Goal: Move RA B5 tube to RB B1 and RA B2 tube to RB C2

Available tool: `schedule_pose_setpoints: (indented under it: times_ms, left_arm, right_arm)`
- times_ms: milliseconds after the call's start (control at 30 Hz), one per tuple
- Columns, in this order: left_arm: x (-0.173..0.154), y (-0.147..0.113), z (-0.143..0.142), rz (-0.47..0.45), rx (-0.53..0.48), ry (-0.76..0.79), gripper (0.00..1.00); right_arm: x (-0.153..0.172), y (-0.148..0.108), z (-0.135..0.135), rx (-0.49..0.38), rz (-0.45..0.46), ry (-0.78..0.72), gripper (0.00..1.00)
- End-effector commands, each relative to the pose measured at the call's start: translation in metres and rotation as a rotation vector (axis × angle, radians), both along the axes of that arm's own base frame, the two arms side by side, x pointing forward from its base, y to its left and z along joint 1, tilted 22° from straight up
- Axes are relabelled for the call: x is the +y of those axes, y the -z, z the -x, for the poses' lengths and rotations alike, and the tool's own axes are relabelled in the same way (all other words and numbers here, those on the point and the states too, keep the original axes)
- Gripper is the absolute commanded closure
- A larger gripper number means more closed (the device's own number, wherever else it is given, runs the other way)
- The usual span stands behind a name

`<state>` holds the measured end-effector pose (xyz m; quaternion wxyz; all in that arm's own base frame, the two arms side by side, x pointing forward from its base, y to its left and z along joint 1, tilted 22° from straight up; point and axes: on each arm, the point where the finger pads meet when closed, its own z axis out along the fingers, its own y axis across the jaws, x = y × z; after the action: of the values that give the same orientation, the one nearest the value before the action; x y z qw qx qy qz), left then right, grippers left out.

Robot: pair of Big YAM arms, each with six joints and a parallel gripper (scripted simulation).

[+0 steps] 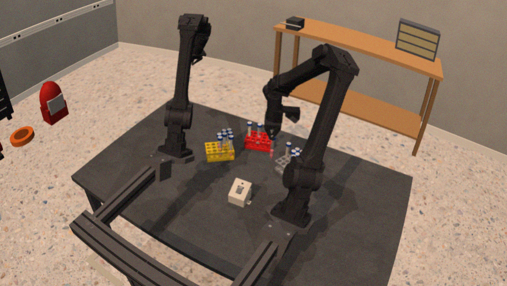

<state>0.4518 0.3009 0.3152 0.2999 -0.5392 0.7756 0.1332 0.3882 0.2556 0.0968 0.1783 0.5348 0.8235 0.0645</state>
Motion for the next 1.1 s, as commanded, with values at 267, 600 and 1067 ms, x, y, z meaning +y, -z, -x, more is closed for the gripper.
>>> schedule_pose_setpoints:
  times_ms: [267, 600, 1067]
  left_arm:
    - [0.003, -0.02, -0.004, -0.019, -0.035, -0.001, 0.7]
    - [0.003, -0.02, -0.004, -0.019, -0.035, -0.001, 0.7]
    - [0.003, -0.02, -0.004, -0.019, -0.035, -0.001, 0.7]
  right_arm:
    - [0.046, -0.018, -0.021, -0.023, -0.023, 0.001, 1.0]
    - [0.078, -0.021, -0.034, -0.023, -0.024, 0.001, 1.0]
    - [0.115, -0.024, -0.048, -0.023, -0.026, 0.0, 1.0]
